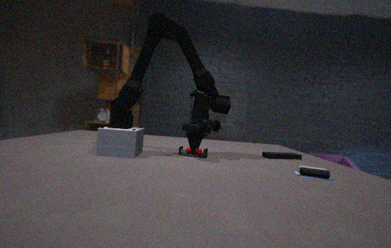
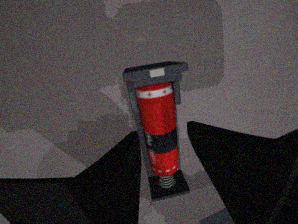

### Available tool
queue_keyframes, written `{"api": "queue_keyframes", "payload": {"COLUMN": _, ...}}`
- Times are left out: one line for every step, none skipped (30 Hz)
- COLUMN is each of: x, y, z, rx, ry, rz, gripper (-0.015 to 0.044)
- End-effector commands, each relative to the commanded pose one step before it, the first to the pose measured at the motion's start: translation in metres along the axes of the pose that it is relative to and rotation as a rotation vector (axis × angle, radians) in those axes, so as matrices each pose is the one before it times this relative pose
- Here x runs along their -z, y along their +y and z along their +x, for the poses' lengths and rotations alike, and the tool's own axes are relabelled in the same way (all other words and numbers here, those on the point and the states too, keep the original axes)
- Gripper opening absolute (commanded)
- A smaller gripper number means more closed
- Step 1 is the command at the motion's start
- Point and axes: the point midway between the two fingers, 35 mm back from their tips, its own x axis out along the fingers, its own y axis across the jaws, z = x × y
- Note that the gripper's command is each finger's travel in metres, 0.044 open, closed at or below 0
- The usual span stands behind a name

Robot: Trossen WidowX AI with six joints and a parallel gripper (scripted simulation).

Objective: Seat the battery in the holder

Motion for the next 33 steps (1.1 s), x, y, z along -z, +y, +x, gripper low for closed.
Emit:
{"api": "queue_keyframes", "payload": {"x": -0.00194, "y": 0.00113, "z": -0.00980, "rx": -0.00833, "ry": -0.01456, "rz": -0.0002, "gripper": 0.0172}}
{"api": "queue_keyframes", "payload": {"x": 0.00006, "y": -0.00003, "z": -0.00095, "rx": -0.00010, "ry": -0.00020, "rz": 0.0001, "gripper": 0.0172}}
{"api": "queue_keyframes", "payload": {"x": 0.00002, "y": -0.00001, "z": -0.00032, "rx": -0.00003, "ry": -0.00007, "rz": 0.0000, "gripper": 0.0172}}
{"api": "queue_keyframes", "payload": {"x": 0.00000, "y": 0.00000, "z": 0.00000, "rx": 0.00000, "ry": 0.00000, "rz": 0.0000, "gripper": 0.0172}}
{"api": "queue_keyframes", "payload": {"x": 0.00000, "y": 0.00000, "z": 0.00000, "rx": 0.00000, "ry": 0.00000, "rz": 0.0000, "gripper": 0.0172}}
{"api": "queue_keyframes", "payload": {"x": 0.00000, "y": 0.00000, "z": 0.00000, "rx": 0.00000, "ry": 0.00000, "rz": 0.0000, "gripper": 0.0172}}
{"api": "queue_keyframes", "payload": {"x": 0.00000, "y": 0.00000, "z": 0.00000, "rx": 0.00000, "ry": 0.00000, "rz": 0.0000, "gripper": 0.0172}}
{"api": "queue_keyframes", "payload": {"x": 0.00000, "y": 0.00000, "z": 0.00000, "rx": 0.00000, "ry": 0.00000, "rz": 0.0000, "gripper": 0.0172}}
{"api": "queue_keyframes", "payload": {"x": 0.00000, "y": 0.00000, "z": 0.00000, "rx": 0.00000, "ry": 0.00000, "rz": 0.0000, "gripper": 0.0172}}
{"api": "queue_keyframes", "payload": {"x": 0.00055, "y": -0.00054, "z": 0.00122, "rx": 0.00417, "ry": 0.00659, "rz": -0.0006, "gripper": 0.0199}}
{"api": "queue_keyframes", "payload": {"x": -0.00035, "y": 0.00002, "z": -0.00502, "rx": -0.00035, "ry": -0.00056, "rz": 0.0000, "gripper": 0.0225}}
{"api": "queue_keyframes", "payload": {"x": -0.00038, "y": -0.00007, "z": -0.00844, "rx": -0.00057, "ry": -0.00091, "rz": 0.0001, "gripper": 0.0251}}
{"api": "queue_keyframes", "payload": {"x": -0.00012, "y": -0.00027, "z": -0.01041, "rx": -0.00068, "ry": -0.00108, "rz": 0.0001, "gripper": 0.0277}}
{"api": "queue_keyframes", "payload": {"x": 0.00026, "y": -0.00047, "z": -0.01051, "rx": -0.00066, "ry": -0.00104, "rz": 0.0001, "gripper": 0.0304}}
{"api": "queue_keyframes", "payload": {"x": 0.00065, "y": -0.00068, "z": -0.01058, "rx": -0.00064, "ry": -0.00100, "rz": 0.0001, "gripper": 0.0330}}
{"api": "queue_keyframes", "payload": {"x": 0.00104, "y": -0.00088, "z": -0.01063, "rx": -0.00062, "ry": -0.00097, "rz": 0.0001, "gripper": 0.0356}}
{"api": "queue_keyframes", "payload": {"x": 0.00115, "y": -0.00088, "z": -0.00873, "rx": -0.00050, "ry": -0.00076, "rz": 0.0001, "gripper": 0.0382}}
{"api": "queue_keyframes", "payload": {"x": 0.00082, "y": -0.00060, "z": -0.00525, "rx": -0.00029, "ry": -0.00045, "rz": 0.0000, "gripper": 0.0409}}
{"api": "queue_keyframes", "payload": {"x": 0.00029, "y": -0.00021, "z": -0.00175, "rx": -0.00010, "ry": -0.00015, "rz": 0.0000, "gripper": 0.0435}}
{"api": "queue_keyframes", "payload": {"x": -0.00046, "y": 0.00002, "z": -0.00003, "rx": 0.00000, "ry": -0.00004, "rz": 0.0000, "gripper": 0.0440}}
{"api": "queue_keyframes", "payload": {"x": 0.00000, "y": 0.00000, "z": 0.00000, "rx": 0.00000, "ry": 0.00000, "rz": 0.0000, "gripper": 0.0440}}
{"api": "queue_keyframes", "payload": {"x": 0.00000, "y": 0.00000, "z": 0.00000, "rx": 0.00000, "ry": 0.00000, "rz": 0.0000, "gripper": 0.0440}}
{"api": "queue_keyframes", "payload": {"x": 0.00000, "y": 0.00000, "z": 0.00000, "rx": 0.00000, "ry": 0.00000, "rz": 0.0000, "gripper": 0.0440}}
{"api": "queue_keyframes", "payload": {"x": 0.00000, "y": 0.00000, "z": 0.00000, "rx": 0.00000, "ry": 0.00000, "rz": 0.0000, "gripper": 0.0440}}
{"api": "queue_keyframes", "payload": {"x": 0.00000, "y": 0.00000, "z": 0.00000, "rx": 0.00000, "ry": 0.00000, "rz": 0.0000, "gripper": 0.0440}}
{"api": "queue_keyframes", "payload": {"x": 0.00000, "y": 0.00000, "z": 0.00000, "rx": 0.00000, "ry": 0.00000, "rz": 0.0000, "gripper": 0.0440}}
{"api": "queue_keyframes", "payload": {"x": 0.00000, "y": 0.00000, "z": 0.00000, "rx": 0.00000, "ry": 0.00000, "rz": 0.0000, "gripper": 0.0440}}
{"api": "queue_keyframes", "payload": {"x": 0.00000, "y": 0.00000, "z": 0.00000, "rx": 0.00000, "ry": 0.00000, "rz": 0.0000, "gripper": 0.0440}}
{"api": "queue_keyframes", "payload": {"x": 0.00000, "y": 0.00000, "z": 0.00000, "rx": 0.00000, "ry": 0.00000, "rz": 0.0000, "gripper": 0.0440}}
{"api": "queue_keyframes", "payload": {"x": 0.00000, "y": 0.00000, "z": 0.00000, "rx": 0.00000, "ry": 0.00000, "rz": 0.0000, "gripper": 0.0440}}
{"api": "queue_keyframes", "payload": {"x": 0.00000, "y": 0.00000, "z": 0.00000, "rx": 0.00000, "ry": 0.00000, "rz": 0.0000, "gripper": 0.0440}}
{"api": "queue_keyframes", "payload": {"x": 0.00000, "y": 0.00000, "z": 0.00000, "rx": 0.00000, "ry": 0.00000, "rz": 0.0000, "gripper": 0.0440}}
{"api": "queue_keyframes", "payload": {"x": 0.00000, "y": 0.00000, "z": 0.00000, "rx": 0.00000, "ry": 0.00000, "rz": 0.0000, "gripper": 0.0440}}
